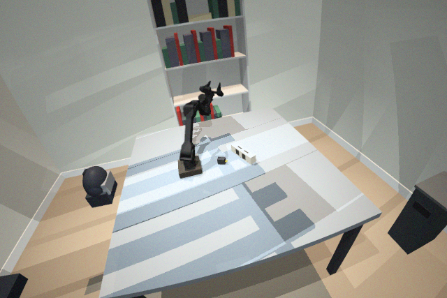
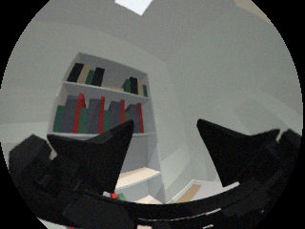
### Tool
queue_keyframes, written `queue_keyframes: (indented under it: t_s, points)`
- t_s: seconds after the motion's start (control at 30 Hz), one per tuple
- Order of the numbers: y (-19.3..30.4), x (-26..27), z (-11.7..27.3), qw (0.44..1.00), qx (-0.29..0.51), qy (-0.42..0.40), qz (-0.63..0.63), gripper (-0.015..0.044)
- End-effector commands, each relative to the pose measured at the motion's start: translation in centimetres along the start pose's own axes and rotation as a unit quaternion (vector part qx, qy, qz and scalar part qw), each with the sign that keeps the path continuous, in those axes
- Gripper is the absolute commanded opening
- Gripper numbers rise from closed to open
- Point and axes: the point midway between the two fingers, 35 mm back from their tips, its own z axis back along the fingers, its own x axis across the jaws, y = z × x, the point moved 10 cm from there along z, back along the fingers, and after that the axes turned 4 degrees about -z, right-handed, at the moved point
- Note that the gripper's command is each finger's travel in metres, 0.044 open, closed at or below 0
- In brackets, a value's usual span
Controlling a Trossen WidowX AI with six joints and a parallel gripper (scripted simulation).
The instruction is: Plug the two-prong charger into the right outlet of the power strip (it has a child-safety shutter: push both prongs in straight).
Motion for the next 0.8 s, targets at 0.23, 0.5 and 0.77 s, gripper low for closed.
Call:
queue_keyframes:
  t_s: [0.23, 0.5, 0.77]
  points:
    - [0.1, -3.0, -0.5, 0.997, 0.066, 0.021, 0.024, 0.0440]
    - [0.1, -6.9, -0.5, 0.987, 0.147, 0.054, 0.047, 0.0440]
    - [-0.2, -10.7, 0.2, 0.967, 0.227, 0.093, 0.060, 0.0440]
